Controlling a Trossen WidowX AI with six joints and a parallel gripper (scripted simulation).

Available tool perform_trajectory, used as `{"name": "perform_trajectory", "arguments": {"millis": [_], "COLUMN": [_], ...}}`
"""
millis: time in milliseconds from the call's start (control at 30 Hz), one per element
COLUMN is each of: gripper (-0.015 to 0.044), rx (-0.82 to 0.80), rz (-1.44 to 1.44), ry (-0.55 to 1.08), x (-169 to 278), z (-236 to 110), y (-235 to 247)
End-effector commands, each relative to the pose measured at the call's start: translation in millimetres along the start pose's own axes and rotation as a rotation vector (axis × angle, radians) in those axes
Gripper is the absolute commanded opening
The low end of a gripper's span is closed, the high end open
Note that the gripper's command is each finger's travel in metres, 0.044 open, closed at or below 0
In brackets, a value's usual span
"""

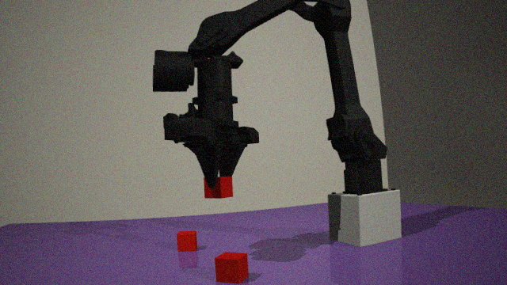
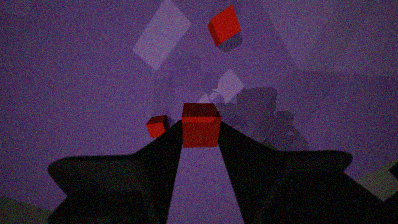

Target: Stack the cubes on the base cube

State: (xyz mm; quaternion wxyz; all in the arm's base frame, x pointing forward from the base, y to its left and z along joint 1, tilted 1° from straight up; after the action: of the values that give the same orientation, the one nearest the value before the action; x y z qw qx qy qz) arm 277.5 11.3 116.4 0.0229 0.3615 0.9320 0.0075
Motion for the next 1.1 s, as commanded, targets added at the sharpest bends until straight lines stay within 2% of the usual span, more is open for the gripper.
{"name": "perform_trajectory", "arguments": {"millis": [0,933,1067], "gripper": [0.0105,0.0105,0.0105], "rx": [0.002,-0.008,-0.009], "rz": [-0.101,-0.898,-0.941], "ry": [0.004,0.009,0.009], "x": [7.3,75.2,79.4], "z": [5.4,39.1,40.8], "y": [7.9,61.0,63.2]}}
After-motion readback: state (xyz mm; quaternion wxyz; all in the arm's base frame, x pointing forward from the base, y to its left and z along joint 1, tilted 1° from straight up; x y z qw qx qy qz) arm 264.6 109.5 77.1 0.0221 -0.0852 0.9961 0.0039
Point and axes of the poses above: the point midway between the two fingers, 35 mm back from their tips, its own z axis out along the fingers, its own y axis across the jaws, x = y × z, the point moved 4 cm from there along -z, back along the fingers, and after that the axes turned 1 degree about -z, right-handed, at the moved point
